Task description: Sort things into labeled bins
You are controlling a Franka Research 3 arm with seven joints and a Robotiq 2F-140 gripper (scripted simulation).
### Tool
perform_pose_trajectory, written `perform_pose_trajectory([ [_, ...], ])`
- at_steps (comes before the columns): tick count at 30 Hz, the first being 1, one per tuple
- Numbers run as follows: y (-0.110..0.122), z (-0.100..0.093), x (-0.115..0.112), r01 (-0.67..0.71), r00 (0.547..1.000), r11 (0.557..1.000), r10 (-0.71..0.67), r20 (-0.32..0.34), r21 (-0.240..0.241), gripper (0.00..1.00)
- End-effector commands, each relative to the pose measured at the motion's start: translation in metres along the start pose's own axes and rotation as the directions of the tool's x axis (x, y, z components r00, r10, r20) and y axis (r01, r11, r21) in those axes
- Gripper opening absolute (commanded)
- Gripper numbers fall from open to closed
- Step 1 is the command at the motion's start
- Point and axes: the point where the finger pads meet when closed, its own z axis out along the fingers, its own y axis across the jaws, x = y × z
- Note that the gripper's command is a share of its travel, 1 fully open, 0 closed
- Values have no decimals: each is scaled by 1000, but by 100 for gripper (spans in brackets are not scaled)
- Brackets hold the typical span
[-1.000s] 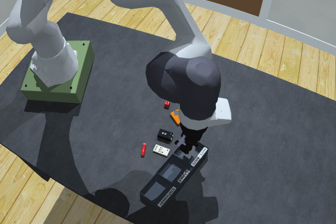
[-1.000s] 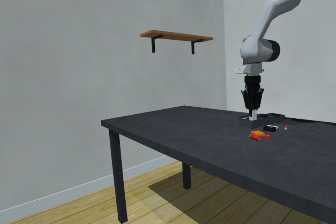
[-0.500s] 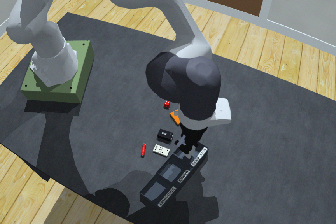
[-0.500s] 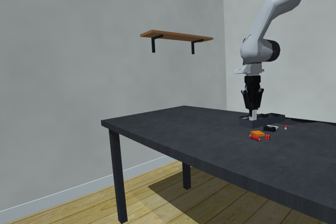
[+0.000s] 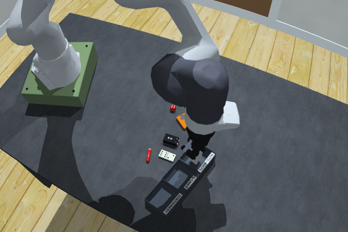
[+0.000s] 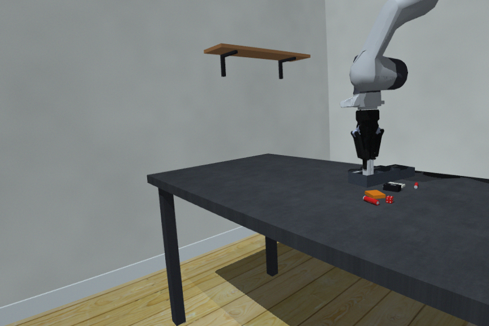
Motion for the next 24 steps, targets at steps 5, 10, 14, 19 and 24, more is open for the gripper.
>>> perform_pose_trajectory([
  [5, -1, -1, 2, 3, 1000, 1000, -3, -5, 1, 5],
  [10, -1, -1, 2, 3, 1000, 1000, -3, -5, 1, 5],
  [14, -1, -1, 2, 3, 1000, 1000, -3, -5, 1, 5],
  [19, -1, -1, 2, 3, 1000, 1000, -3, -5, 1, 5],
  [24, -1, -6, 2, 3, 1000, 1000, -3, -5, 1, 5],
])
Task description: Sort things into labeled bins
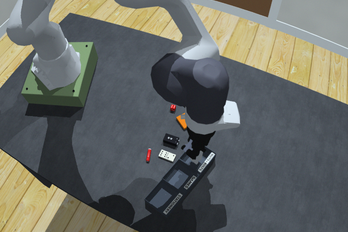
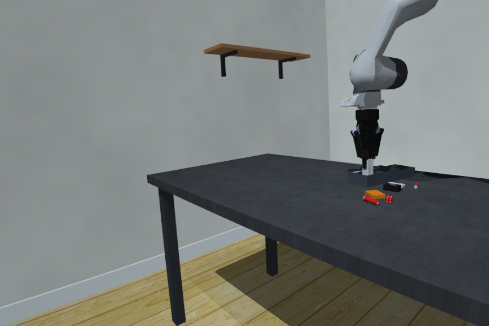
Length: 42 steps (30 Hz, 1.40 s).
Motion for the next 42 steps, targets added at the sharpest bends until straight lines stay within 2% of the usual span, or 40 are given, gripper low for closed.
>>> perform_pose_trajectory([
  [1, 0, -5, 1, 3, 1000, 1000, -3, -2, 0, 5],
  [19, 0, -27, 1, 3, 1000, 1000, -3, -2, 0, 5],
  [25, 0, -51, 1, 3, 1000, 1000, -3, -2, 0, 5],
  [42, 0, -51, 1, 3, 1000, 1000, -3, -2, 0, 5],
])
